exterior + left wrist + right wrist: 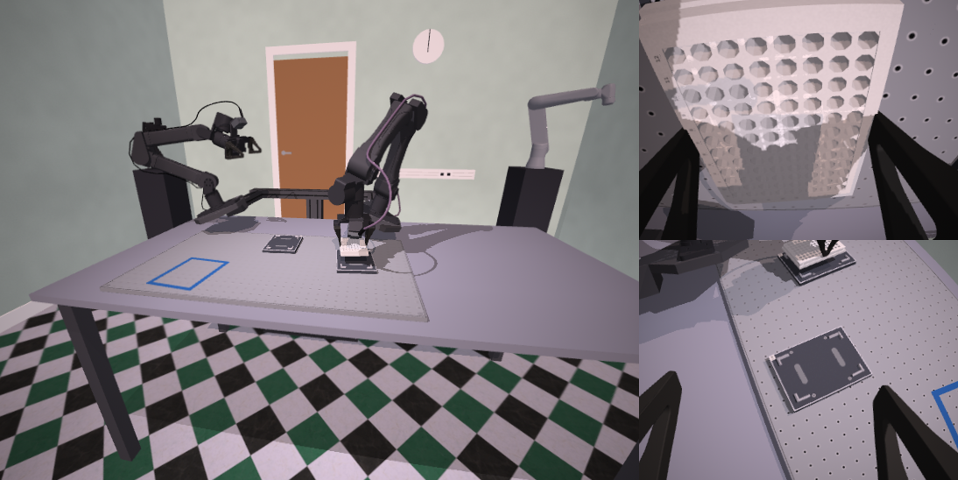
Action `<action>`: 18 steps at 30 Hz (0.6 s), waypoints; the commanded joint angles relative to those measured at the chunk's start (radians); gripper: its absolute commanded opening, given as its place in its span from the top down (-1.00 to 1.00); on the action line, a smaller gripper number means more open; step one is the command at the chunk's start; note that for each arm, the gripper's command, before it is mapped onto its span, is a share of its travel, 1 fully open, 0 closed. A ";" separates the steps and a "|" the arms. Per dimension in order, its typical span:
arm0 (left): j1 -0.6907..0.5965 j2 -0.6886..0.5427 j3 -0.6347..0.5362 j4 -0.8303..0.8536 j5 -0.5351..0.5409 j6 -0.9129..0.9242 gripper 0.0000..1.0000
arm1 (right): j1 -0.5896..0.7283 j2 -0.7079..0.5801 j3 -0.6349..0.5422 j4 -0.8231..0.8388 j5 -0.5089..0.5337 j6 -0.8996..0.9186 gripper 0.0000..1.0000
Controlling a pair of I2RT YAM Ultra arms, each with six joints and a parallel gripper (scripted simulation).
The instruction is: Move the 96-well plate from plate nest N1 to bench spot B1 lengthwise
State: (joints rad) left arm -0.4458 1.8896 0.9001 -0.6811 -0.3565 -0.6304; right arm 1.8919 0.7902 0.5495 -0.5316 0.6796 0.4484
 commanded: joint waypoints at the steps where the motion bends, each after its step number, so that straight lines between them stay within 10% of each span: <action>1: -0.104 0.037 0.029 -0.006 0.038 -0.161 -0.56 | 0.037 -0.072 0.058 -0.254 0.058 0.070 -1.00; 18: -0.640 0.460 0.397 -0.123 0.133 -0.608 -0.56 | 0.190 -0.170 0.120 -0.490 0.128 0.233 -1.00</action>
State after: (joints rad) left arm -1.0367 2.3009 1.2079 -0.7448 -0.2501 -1.1427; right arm 2.0632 0.6357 0.6395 -0.9733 0.7750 0.6456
